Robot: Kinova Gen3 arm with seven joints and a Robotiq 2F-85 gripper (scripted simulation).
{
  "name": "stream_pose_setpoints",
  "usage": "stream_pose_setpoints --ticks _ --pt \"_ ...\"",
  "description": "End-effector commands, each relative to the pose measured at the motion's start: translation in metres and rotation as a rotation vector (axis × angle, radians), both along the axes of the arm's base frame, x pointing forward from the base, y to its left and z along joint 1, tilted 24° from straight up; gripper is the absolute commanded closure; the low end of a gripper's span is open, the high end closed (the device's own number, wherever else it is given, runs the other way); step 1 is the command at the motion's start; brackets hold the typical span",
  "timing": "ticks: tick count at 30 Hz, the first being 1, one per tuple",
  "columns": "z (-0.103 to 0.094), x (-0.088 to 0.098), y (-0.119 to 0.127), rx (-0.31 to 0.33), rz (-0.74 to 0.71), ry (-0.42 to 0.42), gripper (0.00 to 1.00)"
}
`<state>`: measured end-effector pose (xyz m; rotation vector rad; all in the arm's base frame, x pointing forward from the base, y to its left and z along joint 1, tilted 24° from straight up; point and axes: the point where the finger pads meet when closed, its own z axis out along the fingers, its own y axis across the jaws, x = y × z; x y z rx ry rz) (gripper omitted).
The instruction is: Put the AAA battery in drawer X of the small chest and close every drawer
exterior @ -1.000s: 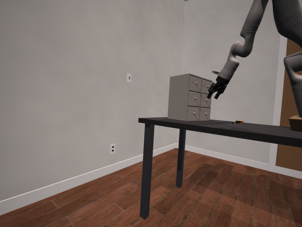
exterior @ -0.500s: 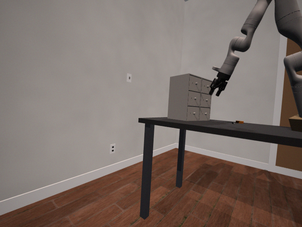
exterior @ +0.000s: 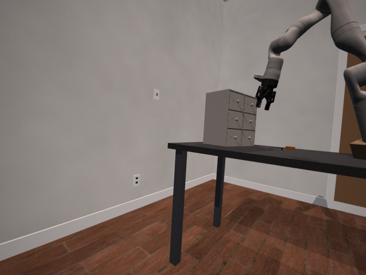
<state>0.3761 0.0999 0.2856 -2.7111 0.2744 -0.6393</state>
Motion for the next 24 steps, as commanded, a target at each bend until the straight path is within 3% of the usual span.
stream_pose_setpoints --ticks 1,13,24 --pt "0.004 -0.010 -0.005 -0.009 0.044 0.116 0.00" --pt "0.010 -0.019 -0.007 0.001 0.073 0.183 0.00" --pt "0.012 -0.021 -0.007 0.003 0.079 0.195 0.00"
